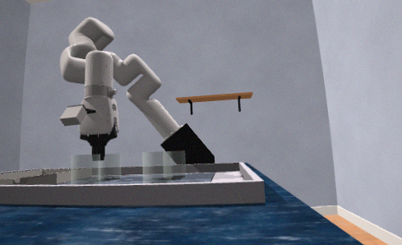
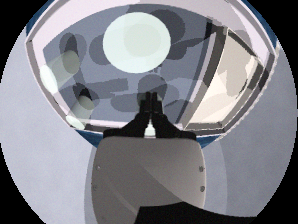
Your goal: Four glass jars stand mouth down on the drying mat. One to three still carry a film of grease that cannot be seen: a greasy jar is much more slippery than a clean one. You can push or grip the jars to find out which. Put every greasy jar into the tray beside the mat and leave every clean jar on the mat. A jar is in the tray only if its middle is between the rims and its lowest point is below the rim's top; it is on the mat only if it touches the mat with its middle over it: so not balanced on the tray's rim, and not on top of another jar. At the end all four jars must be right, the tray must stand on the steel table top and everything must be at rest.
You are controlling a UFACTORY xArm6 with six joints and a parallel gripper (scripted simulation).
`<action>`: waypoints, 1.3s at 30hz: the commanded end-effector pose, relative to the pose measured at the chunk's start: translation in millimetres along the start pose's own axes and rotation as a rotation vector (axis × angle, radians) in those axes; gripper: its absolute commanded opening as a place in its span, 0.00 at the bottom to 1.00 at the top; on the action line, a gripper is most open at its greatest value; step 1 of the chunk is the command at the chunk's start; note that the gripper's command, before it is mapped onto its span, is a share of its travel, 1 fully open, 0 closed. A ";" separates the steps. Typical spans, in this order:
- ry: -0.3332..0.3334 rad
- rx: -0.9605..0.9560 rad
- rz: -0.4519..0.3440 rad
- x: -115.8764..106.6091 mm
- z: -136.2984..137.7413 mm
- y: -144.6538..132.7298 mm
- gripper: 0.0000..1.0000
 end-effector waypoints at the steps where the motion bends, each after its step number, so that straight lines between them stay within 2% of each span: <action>1: 0.000 0.001 0.003 -1.1 0.2 0.6 0.00; 39: 0.000 0.001 0.003 -1.1 0.0 -3.9 0.00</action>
Point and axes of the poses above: the point where the finger pads meet when closed, its own x axis out along the fingers, its own z axis across the jaws, y = z × x, the point moved 5 cm from there along -x, back along the fingers, and after that the axes turned 2 degrees about -x, right-handed, at the moved point
